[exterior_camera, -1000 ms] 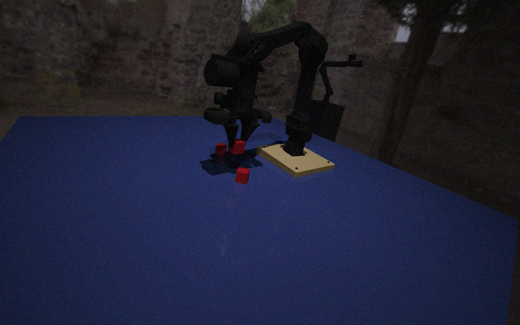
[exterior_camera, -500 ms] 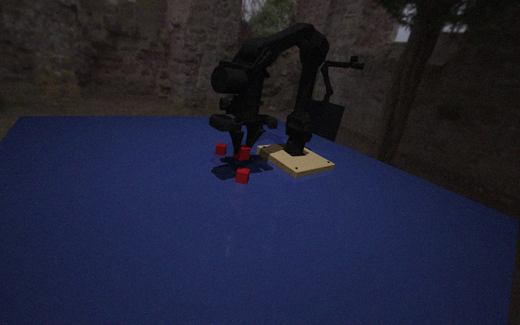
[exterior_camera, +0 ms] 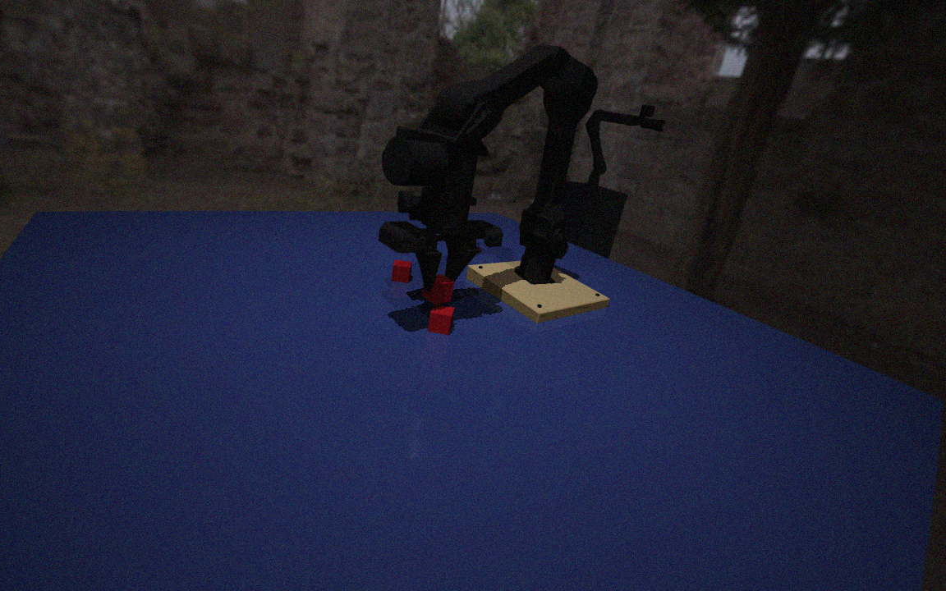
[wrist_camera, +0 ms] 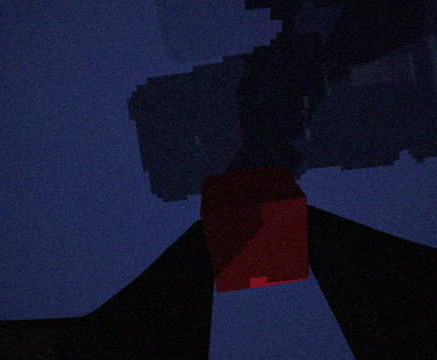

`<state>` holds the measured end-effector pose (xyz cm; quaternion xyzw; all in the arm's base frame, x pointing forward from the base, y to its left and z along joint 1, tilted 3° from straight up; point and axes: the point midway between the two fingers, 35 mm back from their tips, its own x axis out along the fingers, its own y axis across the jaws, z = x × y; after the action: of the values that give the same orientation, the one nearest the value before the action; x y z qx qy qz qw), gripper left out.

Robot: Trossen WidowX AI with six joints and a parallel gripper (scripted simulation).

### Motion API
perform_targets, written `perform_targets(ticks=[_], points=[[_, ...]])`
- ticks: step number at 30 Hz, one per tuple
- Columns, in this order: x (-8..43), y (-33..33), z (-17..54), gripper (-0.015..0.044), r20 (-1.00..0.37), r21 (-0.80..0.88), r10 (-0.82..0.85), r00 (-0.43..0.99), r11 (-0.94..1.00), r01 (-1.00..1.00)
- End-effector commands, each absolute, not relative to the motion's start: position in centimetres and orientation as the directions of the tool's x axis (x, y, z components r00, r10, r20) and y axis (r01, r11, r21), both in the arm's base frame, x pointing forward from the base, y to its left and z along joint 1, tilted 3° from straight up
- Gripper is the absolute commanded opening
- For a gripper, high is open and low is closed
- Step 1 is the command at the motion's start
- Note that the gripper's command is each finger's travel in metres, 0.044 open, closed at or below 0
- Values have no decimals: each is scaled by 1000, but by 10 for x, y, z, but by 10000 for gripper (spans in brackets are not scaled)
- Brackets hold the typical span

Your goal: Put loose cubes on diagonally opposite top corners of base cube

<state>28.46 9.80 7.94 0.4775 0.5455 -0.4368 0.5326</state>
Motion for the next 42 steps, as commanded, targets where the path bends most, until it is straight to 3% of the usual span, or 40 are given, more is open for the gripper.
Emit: perform_targets(ticks=[1,26,30,42], points=[[284,99,72,105,-998,30,59,21,156,987],[284,99,70,105,-998,32,56,23,159,987],[284,99,70,205,-998,32,56,23,159,987],[284,98,82,205,-998,31,56,22,162,986]])
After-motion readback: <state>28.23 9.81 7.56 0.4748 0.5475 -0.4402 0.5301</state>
